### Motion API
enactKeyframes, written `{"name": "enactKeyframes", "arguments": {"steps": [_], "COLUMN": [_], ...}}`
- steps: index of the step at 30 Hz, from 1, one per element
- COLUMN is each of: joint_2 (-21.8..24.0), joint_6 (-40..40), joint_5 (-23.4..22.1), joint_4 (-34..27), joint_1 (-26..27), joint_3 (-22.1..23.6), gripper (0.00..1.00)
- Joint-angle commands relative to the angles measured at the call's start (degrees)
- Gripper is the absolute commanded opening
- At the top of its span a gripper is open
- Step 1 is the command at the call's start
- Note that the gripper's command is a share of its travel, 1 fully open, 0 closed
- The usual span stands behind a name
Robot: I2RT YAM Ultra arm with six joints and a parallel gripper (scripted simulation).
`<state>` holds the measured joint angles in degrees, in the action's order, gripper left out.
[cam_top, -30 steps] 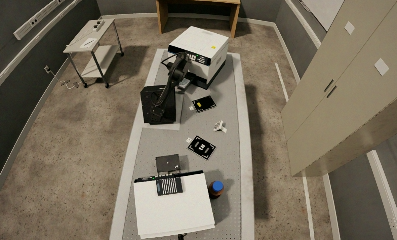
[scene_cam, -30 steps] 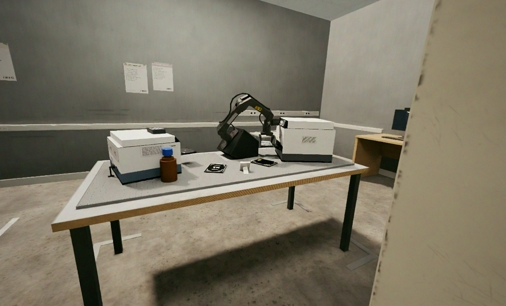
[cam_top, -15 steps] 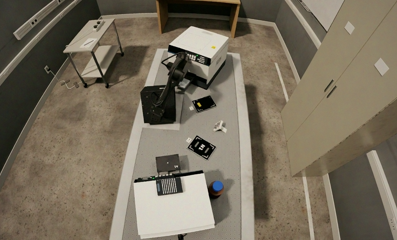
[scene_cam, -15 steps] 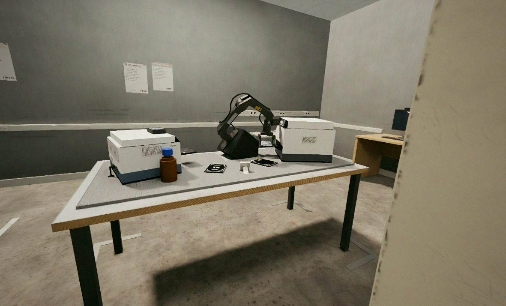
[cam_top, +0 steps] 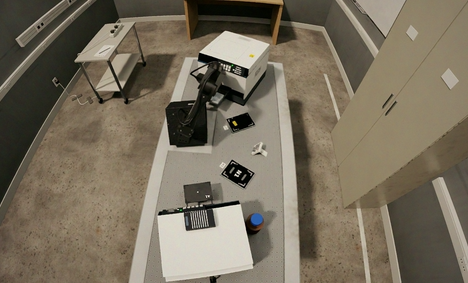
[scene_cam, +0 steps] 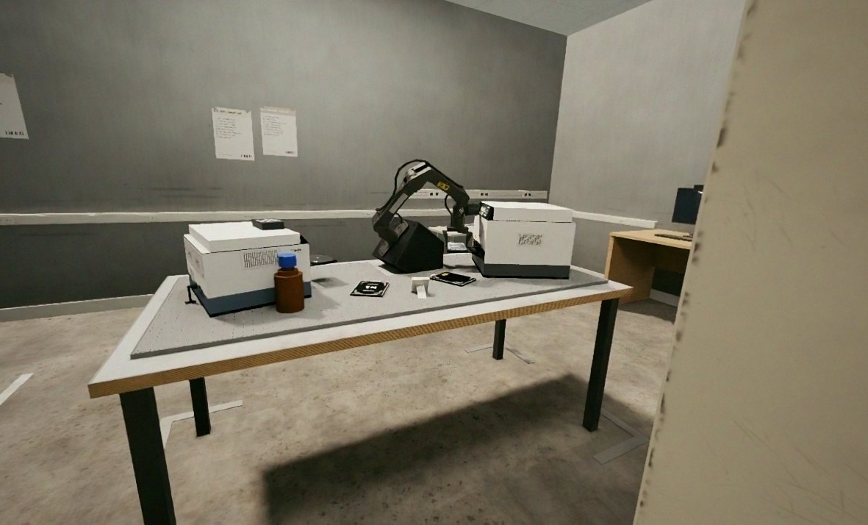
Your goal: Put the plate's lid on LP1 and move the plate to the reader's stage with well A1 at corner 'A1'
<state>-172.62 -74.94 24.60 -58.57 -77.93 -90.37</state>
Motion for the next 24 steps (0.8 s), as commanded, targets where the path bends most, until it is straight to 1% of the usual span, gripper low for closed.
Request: {"name": "enactKeyframes", "arguments": {"steps": [1,19,22,24], "joint_2": [1.7,2.8,2.2,2.9], "joint_6": [0.3,1.5,1.6,1.7], "joint_5": [-0.5,-1.8,-1.8,-2.0], "joint_4": [-1.2,-5.6,-5.9,-6.4], "joint_1": [-0.8,-2.4,-2.5,-2.7], "joint_3": [-1.7,-4.6,-4.9,-5.3], "gripper": [1.00,1.00,1.00,1.00]}}
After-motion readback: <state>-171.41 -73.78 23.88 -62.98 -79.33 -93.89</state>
